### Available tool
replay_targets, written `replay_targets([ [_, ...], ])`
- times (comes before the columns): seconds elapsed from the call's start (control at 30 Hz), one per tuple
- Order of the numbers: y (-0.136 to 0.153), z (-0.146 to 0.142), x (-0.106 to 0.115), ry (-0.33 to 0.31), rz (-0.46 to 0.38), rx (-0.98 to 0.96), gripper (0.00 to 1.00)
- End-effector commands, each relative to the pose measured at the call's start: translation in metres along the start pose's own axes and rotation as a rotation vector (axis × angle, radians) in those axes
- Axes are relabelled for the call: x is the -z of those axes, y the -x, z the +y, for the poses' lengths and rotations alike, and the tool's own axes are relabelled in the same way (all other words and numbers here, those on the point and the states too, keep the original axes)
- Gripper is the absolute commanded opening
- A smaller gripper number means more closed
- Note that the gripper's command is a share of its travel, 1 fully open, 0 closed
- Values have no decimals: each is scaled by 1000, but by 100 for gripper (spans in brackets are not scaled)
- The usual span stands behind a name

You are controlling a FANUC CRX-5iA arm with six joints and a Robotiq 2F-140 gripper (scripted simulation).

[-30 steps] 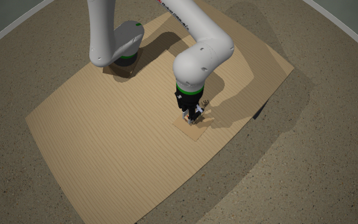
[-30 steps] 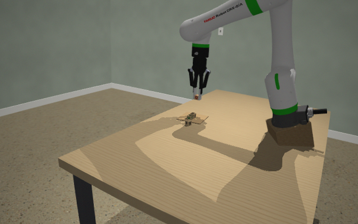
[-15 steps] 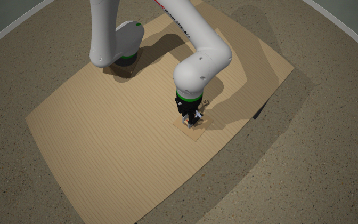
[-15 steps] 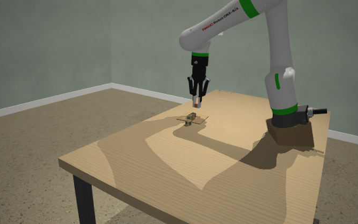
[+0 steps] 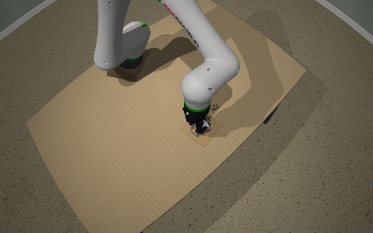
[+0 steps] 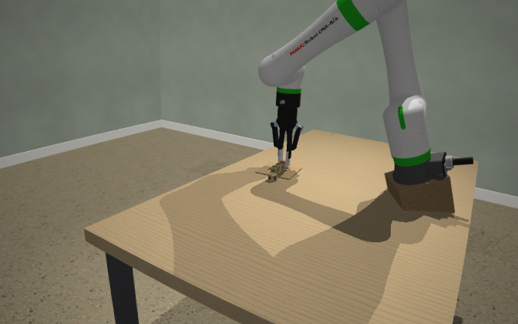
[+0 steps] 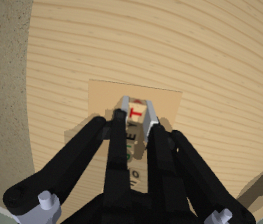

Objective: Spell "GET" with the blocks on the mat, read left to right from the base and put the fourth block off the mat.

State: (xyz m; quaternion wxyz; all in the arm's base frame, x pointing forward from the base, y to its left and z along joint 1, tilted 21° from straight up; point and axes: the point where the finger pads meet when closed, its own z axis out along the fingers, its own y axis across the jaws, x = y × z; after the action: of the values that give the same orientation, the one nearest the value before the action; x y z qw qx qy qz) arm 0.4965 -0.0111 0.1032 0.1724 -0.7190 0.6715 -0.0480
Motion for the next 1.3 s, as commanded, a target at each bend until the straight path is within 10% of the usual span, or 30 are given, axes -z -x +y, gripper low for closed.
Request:
replay_targets([
  [0.0, 0, 0, -1, 0, 0, 0, 13],
  [1.27, 0, 0, -5, 0, 0, 0, 13],
])
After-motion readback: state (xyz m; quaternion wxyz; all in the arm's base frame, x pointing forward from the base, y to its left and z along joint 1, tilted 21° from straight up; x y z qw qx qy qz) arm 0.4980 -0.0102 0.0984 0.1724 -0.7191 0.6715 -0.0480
